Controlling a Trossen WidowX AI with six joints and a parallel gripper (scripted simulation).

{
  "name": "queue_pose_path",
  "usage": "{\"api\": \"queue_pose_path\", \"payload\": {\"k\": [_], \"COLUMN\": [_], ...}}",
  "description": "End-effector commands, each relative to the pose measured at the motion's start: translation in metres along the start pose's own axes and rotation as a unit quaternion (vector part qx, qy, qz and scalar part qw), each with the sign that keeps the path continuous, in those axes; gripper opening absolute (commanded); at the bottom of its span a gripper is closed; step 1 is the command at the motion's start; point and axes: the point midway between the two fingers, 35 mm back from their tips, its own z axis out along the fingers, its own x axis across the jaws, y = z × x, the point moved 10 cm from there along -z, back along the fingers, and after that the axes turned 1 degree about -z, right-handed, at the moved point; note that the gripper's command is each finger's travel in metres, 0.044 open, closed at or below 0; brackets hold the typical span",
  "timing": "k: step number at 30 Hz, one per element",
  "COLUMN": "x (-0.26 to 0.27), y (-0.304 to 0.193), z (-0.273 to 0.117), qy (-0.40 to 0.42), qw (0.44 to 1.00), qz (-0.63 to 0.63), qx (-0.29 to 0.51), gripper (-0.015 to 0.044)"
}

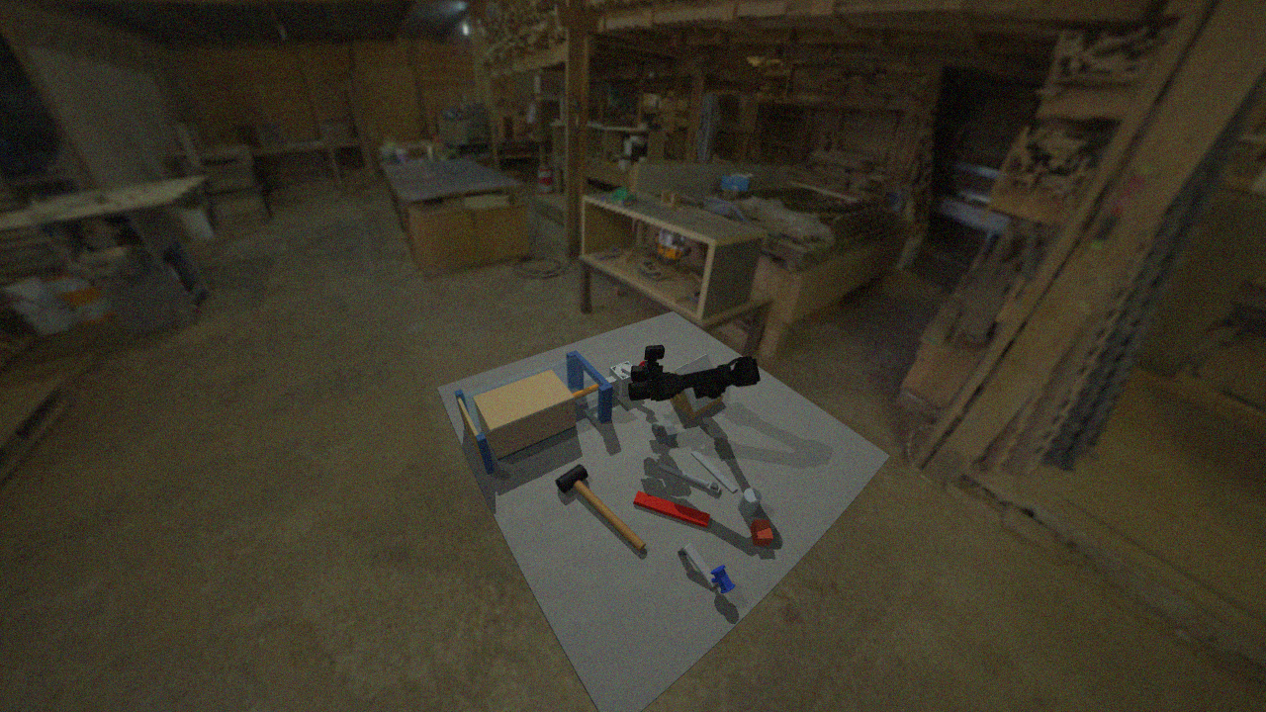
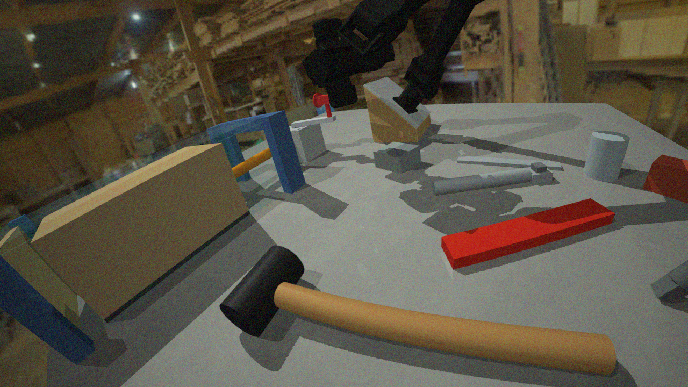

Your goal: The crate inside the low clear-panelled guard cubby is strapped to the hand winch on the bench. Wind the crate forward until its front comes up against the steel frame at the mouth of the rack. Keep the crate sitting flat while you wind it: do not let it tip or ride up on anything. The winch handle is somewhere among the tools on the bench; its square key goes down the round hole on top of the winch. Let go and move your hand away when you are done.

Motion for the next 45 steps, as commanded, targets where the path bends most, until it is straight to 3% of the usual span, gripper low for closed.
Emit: {"api": "queue_pose_path", "payload": {"k": [1,19,20,21,25,30,36,38,45], "x": [0.0,0.0,0.0,-0.001,-0.014,-0.046,-0.096,-0.103,-0.094], "y": [0.0,0.0,0.0,0.0,0.005,0.007,-0.001,-0.003,-0.008], "z": [0.0,0.0,0.0,0.001,0.018,0.053,0.095,0.1,0.103], "qy": [0.0,0.0,0.0,0.008,0.127,0.404,0.681,0.705,0.704], "qw": [1.0,1.0,1.0,1.0,0.99,0.908,0.732,0.709,0.71], "qz": [0.001,0.001,0.0,-0.003,-0.039,-0.072,-0.009,0.005,0.008], "qx": [0.0,0.0,0.0,0.004,0.052,0.089,0.004,-0.014,-0.007], "gripper": [0.024,0.024,0.0266,0.024,0.0135,0.0004,0.0,0.0,0.0]}}
